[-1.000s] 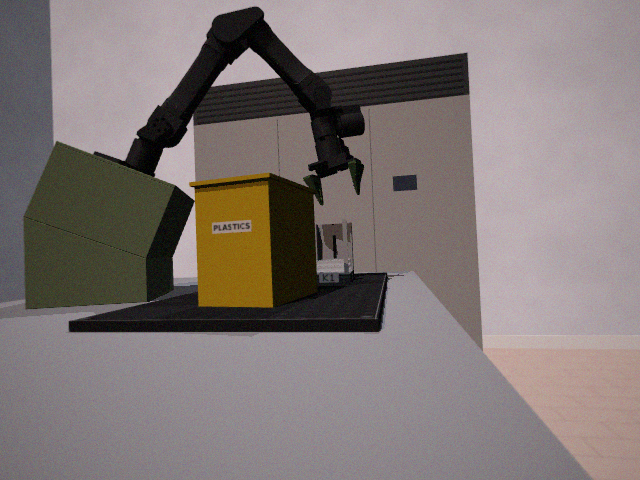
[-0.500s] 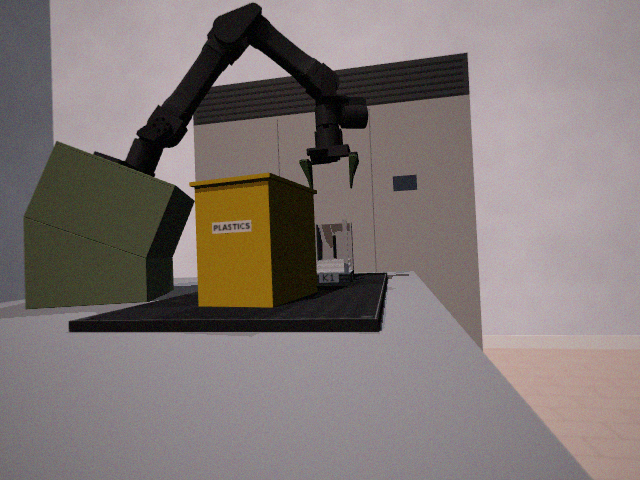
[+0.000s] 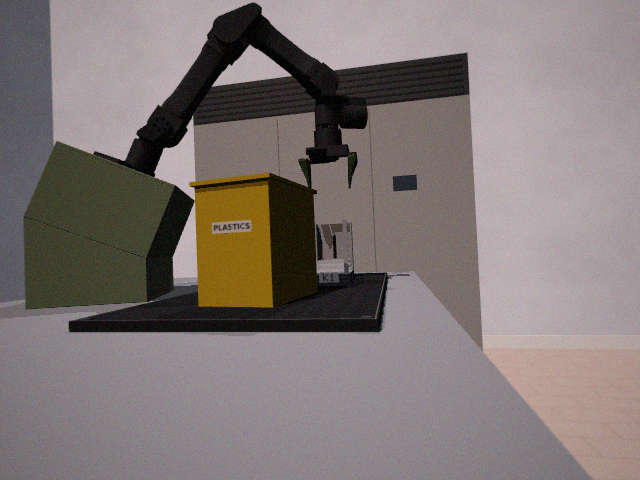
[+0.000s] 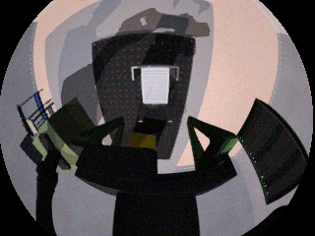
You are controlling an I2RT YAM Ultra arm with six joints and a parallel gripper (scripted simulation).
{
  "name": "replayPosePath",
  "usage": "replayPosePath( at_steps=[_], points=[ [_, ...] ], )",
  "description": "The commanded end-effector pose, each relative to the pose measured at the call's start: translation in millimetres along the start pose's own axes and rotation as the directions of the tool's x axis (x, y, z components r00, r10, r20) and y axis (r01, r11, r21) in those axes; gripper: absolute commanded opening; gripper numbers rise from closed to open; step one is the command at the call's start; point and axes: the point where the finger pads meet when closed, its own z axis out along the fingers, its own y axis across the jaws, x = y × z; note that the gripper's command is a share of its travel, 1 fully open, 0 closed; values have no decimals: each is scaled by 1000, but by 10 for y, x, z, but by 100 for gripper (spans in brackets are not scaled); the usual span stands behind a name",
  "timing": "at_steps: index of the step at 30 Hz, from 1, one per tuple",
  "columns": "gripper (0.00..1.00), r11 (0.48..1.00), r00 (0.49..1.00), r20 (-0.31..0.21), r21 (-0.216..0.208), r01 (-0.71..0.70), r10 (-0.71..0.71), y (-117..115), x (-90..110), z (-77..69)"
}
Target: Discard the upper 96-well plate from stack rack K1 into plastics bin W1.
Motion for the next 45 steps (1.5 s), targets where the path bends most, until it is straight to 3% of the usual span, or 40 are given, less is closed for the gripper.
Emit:
replayPosePath(
  at_steps=[1, 45],
  points=[
    [100, 1000, 1000, 11, 8, 2, -2, -20, -19, -27],
    [100, 1000, 1000, 11, 8, 2, -2, -23, -25, 641]
  ],
)
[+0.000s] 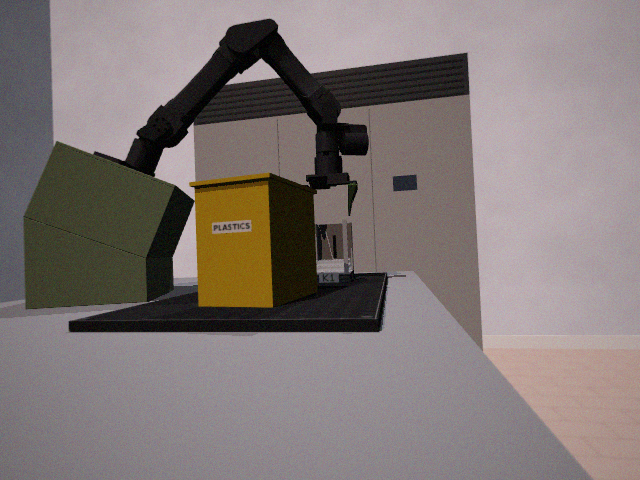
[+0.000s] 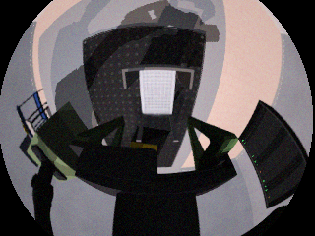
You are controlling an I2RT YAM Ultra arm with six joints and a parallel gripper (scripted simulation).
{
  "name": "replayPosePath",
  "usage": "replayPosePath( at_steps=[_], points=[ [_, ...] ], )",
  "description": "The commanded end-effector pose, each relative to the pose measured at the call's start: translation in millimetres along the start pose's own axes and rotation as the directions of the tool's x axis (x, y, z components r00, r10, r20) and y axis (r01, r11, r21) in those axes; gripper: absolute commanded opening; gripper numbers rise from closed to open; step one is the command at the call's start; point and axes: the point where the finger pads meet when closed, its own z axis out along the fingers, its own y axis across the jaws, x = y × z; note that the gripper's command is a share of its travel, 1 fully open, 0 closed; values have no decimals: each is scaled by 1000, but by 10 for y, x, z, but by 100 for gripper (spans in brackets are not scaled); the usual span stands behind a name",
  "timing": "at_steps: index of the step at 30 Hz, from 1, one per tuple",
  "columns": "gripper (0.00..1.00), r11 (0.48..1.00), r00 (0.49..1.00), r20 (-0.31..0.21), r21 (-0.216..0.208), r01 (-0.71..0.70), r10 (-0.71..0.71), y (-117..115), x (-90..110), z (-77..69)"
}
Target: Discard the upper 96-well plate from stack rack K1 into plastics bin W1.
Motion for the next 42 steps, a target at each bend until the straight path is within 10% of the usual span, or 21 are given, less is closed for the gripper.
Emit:
replayPosePath(
  at_steps=[1, 42],
  points=[
    [100, 1000, 1000, 15, 23, 1, -1, -60, -31, -11],
    [100, 1000, 1000, 15, 23, 1, -1, -71, -39, 574]
  ],
)
